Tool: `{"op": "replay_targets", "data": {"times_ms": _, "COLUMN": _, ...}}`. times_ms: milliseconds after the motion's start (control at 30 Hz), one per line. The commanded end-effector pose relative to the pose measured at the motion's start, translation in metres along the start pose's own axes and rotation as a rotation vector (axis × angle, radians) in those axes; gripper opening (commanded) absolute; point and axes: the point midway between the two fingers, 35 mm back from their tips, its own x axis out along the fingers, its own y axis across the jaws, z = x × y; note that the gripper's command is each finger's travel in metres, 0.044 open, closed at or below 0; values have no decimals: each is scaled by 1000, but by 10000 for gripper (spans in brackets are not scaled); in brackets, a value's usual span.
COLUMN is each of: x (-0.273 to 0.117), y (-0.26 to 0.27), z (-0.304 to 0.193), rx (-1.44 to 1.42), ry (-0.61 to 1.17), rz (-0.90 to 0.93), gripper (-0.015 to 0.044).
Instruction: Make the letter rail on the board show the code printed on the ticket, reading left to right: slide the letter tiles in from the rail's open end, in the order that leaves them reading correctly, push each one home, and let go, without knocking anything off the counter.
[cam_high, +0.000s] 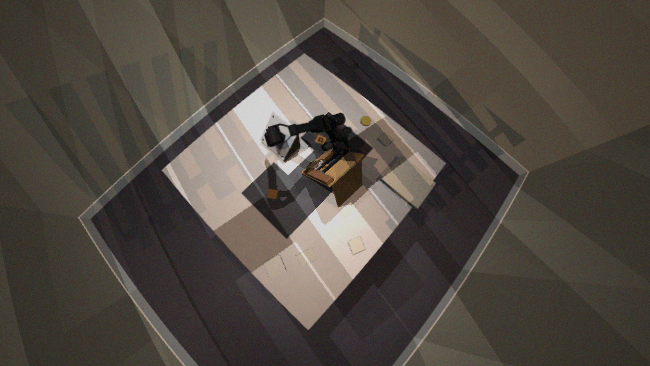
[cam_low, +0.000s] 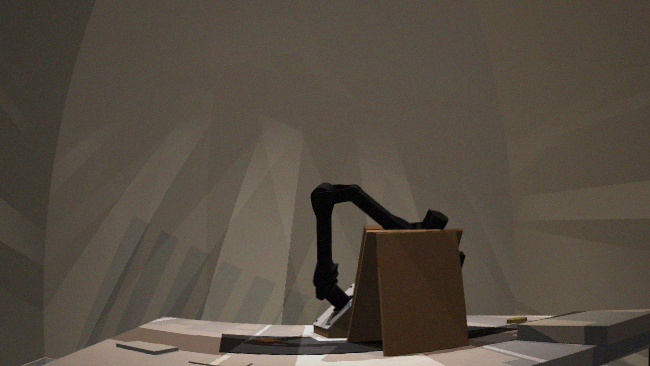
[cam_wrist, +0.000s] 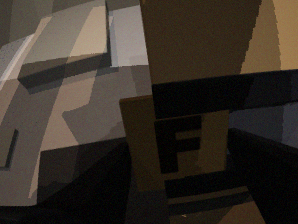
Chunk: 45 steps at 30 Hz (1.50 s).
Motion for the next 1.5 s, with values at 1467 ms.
{"op": "replay_targets", "data": {"times_ms": 1467, "x": 0, "y": -25, "z": -1, "rx": -5, "ry": 1, "rz": 2, "gripper": 0}}
